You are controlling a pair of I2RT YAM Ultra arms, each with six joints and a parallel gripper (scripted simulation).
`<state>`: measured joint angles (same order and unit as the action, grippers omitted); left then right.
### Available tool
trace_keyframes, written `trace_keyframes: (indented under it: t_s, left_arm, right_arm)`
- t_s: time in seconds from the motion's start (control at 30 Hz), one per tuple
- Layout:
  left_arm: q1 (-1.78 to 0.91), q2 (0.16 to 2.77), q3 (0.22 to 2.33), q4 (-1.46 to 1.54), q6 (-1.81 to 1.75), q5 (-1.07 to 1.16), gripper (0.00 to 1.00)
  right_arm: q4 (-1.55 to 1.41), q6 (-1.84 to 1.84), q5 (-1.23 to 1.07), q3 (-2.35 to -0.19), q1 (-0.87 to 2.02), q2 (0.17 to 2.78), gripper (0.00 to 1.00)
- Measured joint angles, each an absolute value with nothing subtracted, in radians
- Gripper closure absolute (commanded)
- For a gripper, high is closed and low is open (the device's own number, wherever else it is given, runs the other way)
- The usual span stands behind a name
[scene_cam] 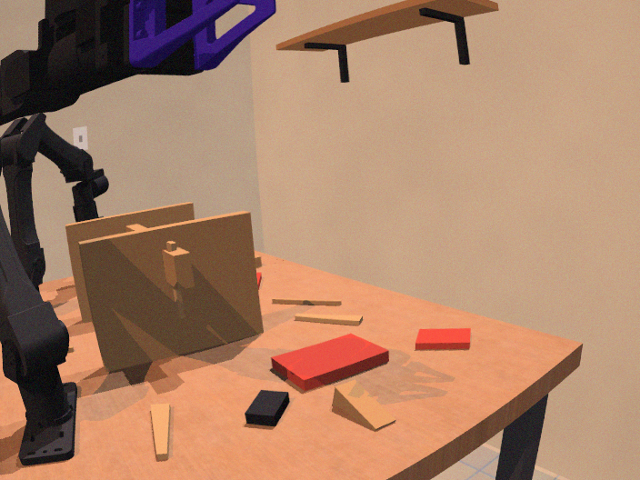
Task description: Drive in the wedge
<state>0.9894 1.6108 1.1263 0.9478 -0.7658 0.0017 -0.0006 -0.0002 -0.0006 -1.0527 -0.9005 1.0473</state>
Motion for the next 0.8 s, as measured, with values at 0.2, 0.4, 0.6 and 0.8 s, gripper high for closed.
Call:
trace_keyframes:
  t_s: [0.2, 0.4, 0.6, 0.8]
  left_arm:
    - [1.077, 1.666, 1.133, 1.029, -0.828, 0.001, 0.57]
    - [1.08, 1.666, 1.137, 1.04, -0.833, 0.003, 0.57]
    - [1.082, 1.667, 1.137, 1.039, -0.828, 0.002, 0.57]
    - [1.082, 1.666, 1.134, 1.036, -0.836, 0.0, 0.57]
  right_arm:
    - [-0.001, 0.0, -0.001, -1.053, -0.9, 1.047, 0.61]
    - [-0.001, 0.0, -0.001, -1.053, -0.9, 1.047, 0.61]
    - [-0.001, 0.0, -0.001, -1.053, -0.9, 1.047, 0.61]
    - [-0.001, 0.0, -0.001, -1.053, -0.9, 1.047, 0.61]
